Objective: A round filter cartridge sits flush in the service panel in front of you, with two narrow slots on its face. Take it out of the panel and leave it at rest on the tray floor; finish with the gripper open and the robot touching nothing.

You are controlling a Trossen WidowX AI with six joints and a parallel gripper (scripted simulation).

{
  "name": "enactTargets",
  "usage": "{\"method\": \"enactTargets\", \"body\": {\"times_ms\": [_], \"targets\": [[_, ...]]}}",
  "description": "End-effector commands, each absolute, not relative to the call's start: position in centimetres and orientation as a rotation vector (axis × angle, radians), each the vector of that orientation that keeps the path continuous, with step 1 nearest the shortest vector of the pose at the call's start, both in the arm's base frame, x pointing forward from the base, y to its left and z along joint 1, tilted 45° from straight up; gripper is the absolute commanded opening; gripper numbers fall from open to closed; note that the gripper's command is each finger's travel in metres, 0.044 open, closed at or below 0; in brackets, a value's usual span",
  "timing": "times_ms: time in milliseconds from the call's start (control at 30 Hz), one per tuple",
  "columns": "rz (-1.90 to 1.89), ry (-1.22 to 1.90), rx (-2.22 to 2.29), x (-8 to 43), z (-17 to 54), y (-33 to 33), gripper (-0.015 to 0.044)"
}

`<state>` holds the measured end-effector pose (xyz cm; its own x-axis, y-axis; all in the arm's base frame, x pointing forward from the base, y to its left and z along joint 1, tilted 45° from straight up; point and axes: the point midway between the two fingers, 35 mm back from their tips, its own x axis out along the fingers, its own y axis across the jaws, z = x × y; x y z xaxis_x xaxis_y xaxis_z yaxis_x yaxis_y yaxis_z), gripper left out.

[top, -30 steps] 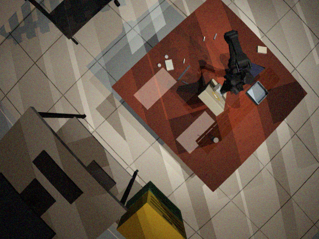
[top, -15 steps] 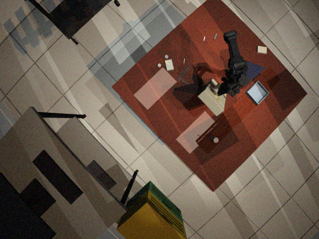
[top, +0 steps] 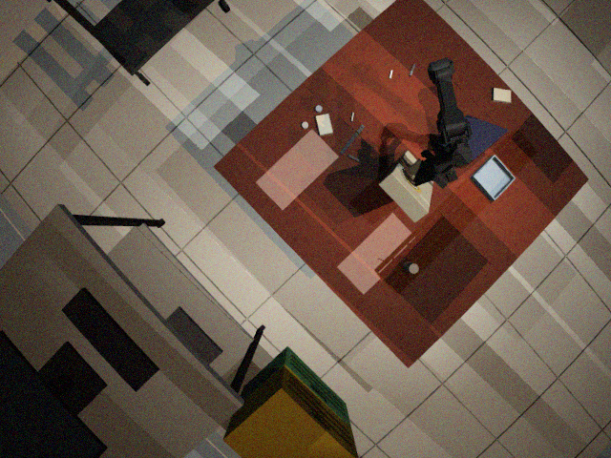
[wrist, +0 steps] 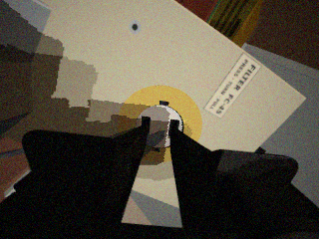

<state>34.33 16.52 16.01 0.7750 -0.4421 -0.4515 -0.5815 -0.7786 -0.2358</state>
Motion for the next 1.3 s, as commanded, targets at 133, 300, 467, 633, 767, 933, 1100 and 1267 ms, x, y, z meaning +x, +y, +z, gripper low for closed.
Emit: {"method": "enactTargets", "body": {"times_ms": [133,300,467,633,767,933,1100,1267], "targets": [[0.541,0.776,-2.607,34.4,15.9,16.6,0.0104],[0.54,0.775,-2.607,34.6,15.8,16.5,0.0104],[0.54,0.775,-2.607,34.7,15.7,16.4,0.0104],[0.54,0.775,-2.607,34.9,15.6,16.3,0.0104],[0.54,0.775,-2.607,34.9,15.6,16.3,0.0104],[0.54,0.775,-2.607,35.3,15.4,16.1,0.0104],[0.539,0.775,-2.607,35.5,15.3,16.0,0.0104],[0.539,0.775,-2.607,35.6,15.2,15.9,0.0104]]}}
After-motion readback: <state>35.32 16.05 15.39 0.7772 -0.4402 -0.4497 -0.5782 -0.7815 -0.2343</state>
